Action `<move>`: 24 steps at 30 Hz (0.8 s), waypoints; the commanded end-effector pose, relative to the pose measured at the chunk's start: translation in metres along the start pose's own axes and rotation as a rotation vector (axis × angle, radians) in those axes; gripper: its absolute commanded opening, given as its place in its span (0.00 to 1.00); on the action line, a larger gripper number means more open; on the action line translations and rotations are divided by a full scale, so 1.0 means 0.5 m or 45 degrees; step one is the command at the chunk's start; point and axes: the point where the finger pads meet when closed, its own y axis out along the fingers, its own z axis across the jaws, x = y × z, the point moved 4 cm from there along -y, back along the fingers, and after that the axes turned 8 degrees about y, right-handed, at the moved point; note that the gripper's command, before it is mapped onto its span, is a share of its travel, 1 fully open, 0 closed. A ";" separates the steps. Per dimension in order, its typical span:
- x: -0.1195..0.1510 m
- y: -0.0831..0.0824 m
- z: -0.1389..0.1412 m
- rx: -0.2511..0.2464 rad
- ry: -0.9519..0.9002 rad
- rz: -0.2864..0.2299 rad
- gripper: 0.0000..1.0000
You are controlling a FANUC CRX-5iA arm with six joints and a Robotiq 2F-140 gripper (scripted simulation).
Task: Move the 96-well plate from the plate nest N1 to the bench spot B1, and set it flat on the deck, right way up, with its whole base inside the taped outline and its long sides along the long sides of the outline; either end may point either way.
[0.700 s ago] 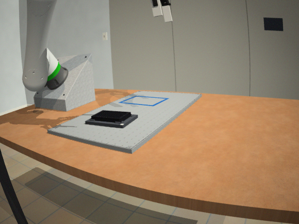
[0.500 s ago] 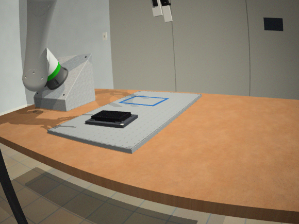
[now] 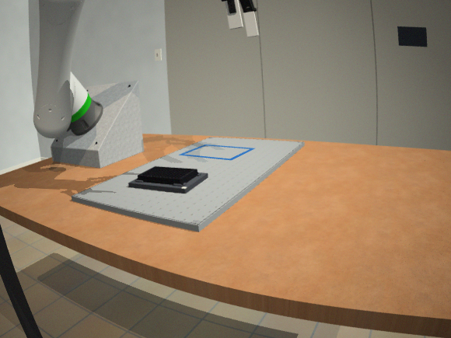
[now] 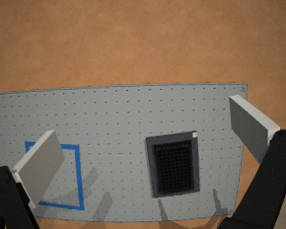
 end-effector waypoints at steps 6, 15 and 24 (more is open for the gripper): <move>0.031 0.062 0.026 0.002 0.012 -0.005 1.00; 0.067 0.118 0.045 0.006 0.030 -0.029 1.00; 0.118 0.185 0.066 0.006 0.038 -0.041 1.00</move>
